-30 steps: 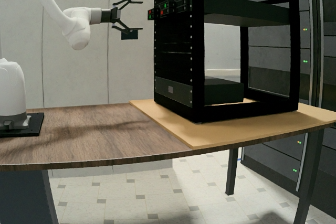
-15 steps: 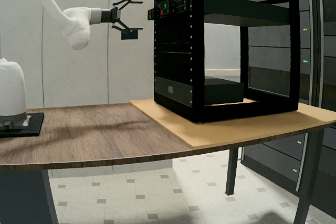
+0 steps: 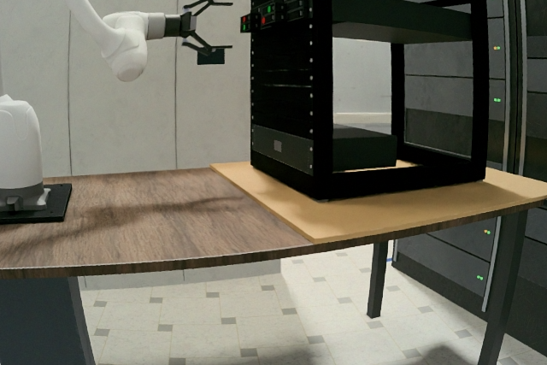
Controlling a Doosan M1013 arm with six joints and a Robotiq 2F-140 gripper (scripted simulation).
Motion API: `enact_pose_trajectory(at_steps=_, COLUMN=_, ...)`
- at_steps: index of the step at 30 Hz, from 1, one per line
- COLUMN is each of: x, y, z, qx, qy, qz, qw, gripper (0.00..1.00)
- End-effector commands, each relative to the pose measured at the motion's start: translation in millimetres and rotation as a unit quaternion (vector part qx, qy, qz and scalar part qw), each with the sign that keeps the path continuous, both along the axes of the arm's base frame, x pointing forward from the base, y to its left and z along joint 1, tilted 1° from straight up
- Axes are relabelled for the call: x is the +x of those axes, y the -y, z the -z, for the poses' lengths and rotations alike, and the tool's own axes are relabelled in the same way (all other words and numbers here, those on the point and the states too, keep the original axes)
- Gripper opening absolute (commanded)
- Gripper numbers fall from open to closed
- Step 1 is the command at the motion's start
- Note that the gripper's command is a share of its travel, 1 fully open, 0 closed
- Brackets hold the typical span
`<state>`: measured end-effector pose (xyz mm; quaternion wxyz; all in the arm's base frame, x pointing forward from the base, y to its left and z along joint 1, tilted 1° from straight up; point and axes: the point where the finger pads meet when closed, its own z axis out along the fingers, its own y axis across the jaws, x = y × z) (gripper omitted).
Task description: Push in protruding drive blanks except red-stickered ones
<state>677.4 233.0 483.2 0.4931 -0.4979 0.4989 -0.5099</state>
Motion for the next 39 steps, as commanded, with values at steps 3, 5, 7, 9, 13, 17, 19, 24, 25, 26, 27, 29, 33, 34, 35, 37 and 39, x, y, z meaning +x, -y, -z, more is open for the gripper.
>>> enact_pose_trajectory(at_steps=3, x=0.1, y=0.0, z=-0.9, qx=0.0, qy=0.001, qz=0.0, qw=1.0, gripper=1.0)
enact_pose_trajectory(at_steps=5, x=0.1, y=0.0, z=-0.9, qx=0.0, qy=0.001, qz=0.0, qw=1.0, gripper=1.0)
enact_pose_trajectory(at_steps=7, x=0.1, y=0.0, z=-0.9, qx=0.0, qy=0.001, qz=0.0, qw=1.0, gripper=1.0)
enact_pose_trajectory(at_steps=9, x=0.1, y=0.0, z=-0.9, qx=0.0, qy=0.001, qz=0.0, qw=1.0, gripper=1.0)
enact_pose_trajectory(at_steps=13, x=0.1, y=0.0, z=-0.9, qx=0.0, qy=0.001, qz=0.0, qw=1.0, gripper=1.0)
enact_pose_trajectory(at_steps=17, x=0.1, y=0.0, z=-0.9, qx=0.0, qy=0.001, qz=0.0, qw=1.0, gripper=1.0)
enact_pose_trajectory(at_steps=19, x=0.1, y=0.0, z=-0.9, qx=0.0, qy=0.001, qz=0.0, qw=1.0, gripper=1.0)
enact_pose_trajectory(at_steps=24, x=0.1, y=0.0, z=-0.9, qx=0.0, qy=0.001, qz=0.0, qw=1.0, gripper=1.0)
enact_pose_trajectory(at_steps=25, x=0.1, y=0.0, z=-0.9, qx=0.0, qy=0.001, qz=0.0, qw=1.0, gripper=1.0)
enact_pose_trajectory(at_steps=26, x=0.1, y=0.0, z=-0.9, qx=0.0, qy=0.001, qz=0.0, qw=1.0, gripper=1.0)
enact_pose_trajectory(at_steps=27, x=0.1, y=0.0, z=-0.9, qx=0.0, qy=0.001, qz=0.0, qw=1.0, gripper=1.0)
enact_pose_trajectory(at_steps=29, x=0.1, y=0.0, z=-0.9, qx=0.0, qy=0.001, qz=0.0, qw=1.0, gripper=1.0)
enact_pose_trajectory(at_steps=33, x=0.1, y=0.0, z=-0.9, qx=0.0, qy=0.001, qz=0.0, qw=1.0, gripper=1.0)
enact_pose_trajectory(at_steps=34, x=0.1, y=0.0, z=-0.9, qx=0.0, qy=0.001, qz=0.0, qw=1.0, gripper=1.0)
enact_pose_trajectory(at_steps=35, x=0.1, y=0.0, z=-0.9, qx=0.0, qy=0.001, qz=0.0, qw=1.0, gripper=1.0)
enact_pose_trajectory(at_steps=37, x=0.1, y=0.0, z=-0.9, qx=0.0, qy=0.001, qz=0.0, qw=1.0, gripper=1.0)
enact_pose_trajectory(at_steps=39, x=0.1, y=0.0, z=-0.9, qx=0.0, qy=0.001, qz=0.0, qw=1.0, gripper=1.0)
